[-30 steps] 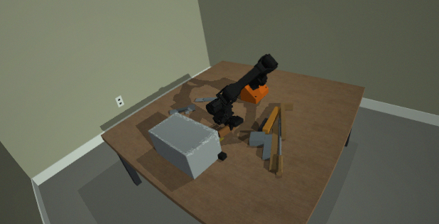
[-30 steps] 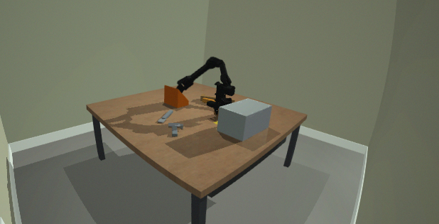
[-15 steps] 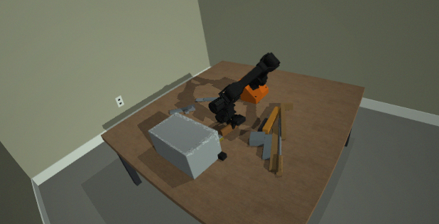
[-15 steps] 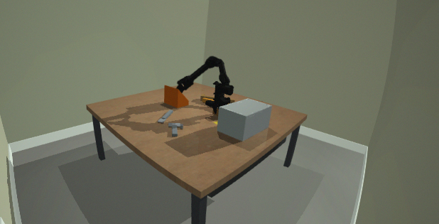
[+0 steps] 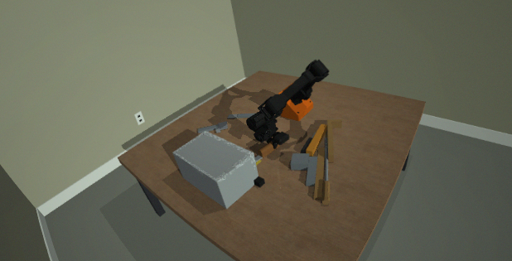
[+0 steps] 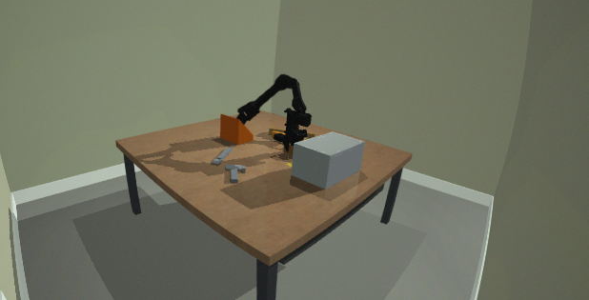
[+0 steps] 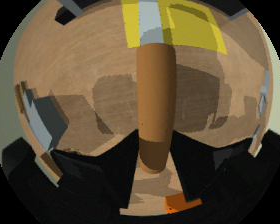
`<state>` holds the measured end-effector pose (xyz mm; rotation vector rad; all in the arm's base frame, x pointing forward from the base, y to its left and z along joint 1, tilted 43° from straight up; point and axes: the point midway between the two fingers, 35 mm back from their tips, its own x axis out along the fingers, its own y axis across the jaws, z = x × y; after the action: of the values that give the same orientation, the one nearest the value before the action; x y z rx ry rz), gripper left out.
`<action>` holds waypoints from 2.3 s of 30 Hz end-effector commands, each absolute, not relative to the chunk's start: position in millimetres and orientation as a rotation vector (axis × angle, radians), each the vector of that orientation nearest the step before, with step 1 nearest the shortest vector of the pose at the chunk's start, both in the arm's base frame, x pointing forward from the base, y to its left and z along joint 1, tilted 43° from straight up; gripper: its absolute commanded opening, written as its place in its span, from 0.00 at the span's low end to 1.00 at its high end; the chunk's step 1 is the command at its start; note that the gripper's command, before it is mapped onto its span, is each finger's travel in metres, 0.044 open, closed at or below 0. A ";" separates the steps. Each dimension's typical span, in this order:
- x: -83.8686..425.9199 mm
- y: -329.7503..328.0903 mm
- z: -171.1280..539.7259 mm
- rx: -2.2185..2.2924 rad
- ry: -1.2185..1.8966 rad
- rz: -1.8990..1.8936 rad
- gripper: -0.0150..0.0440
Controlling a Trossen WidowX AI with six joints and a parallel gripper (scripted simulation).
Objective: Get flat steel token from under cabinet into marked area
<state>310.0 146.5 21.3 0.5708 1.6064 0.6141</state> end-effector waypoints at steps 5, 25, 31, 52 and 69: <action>300.5 146.2 21.4 0.574 1.611 0.610 0.25; 278.5 145.8 24.5 0.574 1.613 0.610 0.25; 271.8 145.7 25.4 0.574 1.613 0.610 0.25; 247.1 145.3 28.9 0.575 1.614 0.610 0.25; 226.2 145.0 32.0 0.575 1.615 0.609 0.25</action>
<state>231.0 145.2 32.3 0.5716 1.6104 0.6126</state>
